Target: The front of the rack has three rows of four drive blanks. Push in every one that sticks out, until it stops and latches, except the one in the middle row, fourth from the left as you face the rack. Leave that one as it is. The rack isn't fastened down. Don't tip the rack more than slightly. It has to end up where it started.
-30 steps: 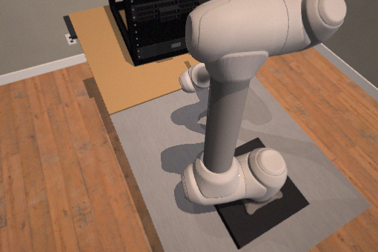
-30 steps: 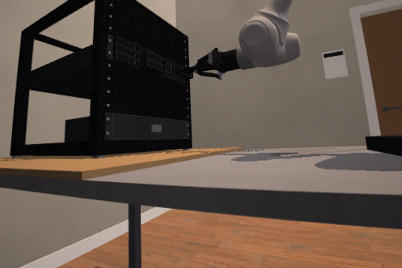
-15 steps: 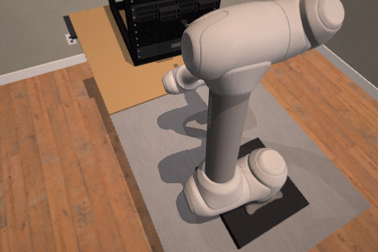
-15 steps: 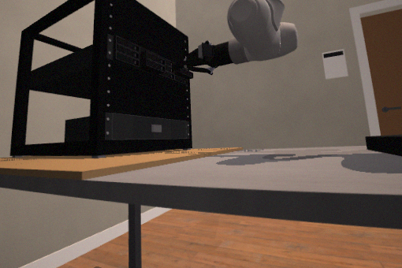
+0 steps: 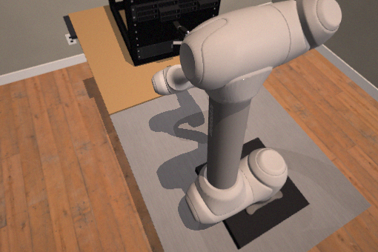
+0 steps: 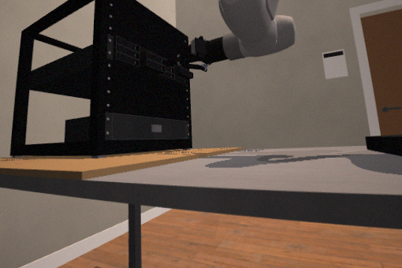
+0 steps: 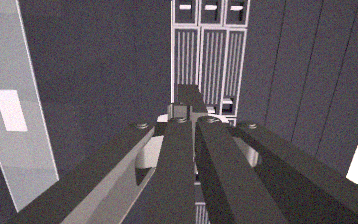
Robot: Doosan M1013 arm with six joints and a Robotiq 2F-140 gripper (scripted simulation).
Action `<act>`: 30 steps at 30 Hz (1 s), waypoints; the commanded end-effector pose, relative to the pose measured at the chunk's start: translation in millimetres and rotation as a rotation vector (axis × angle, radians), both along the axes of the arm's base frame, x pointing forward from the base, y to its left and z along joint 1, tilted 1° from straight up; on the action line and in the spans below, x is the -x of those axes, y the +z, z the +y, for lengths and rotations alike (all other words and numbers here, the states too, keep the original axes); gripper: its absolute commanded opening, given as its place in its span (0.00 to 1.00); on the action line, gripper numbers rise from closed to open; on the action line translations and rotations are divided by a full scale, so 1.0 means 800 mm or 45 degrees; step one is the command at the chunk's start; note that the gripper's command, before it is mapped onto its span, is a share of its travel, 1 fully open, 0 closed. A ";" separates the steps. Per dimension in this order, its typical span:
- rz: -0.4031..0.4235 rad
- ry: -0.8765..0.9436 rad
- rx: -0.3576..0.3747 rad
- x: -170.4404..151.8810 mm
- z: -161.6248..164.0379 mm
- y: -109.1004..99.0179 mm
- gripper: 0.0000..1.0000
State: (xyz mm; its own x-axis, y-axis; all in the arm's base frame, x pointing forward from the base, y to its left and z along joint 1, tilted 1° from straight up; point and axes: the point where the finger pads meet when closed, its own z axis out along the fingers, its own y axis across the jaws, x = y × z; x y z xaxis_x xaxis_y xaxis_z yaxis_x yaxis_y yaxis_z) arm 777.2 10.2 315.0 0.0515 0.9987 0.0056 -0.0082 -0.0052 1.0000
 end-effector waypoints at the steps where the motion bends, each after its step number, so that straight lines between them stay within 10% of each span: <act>1: -0.002 -0.001 0.000 -0.001 0.005 0.001 0.10; 30: -0.002 -0.001 0.000 -0.050 0.004 0.001 0.10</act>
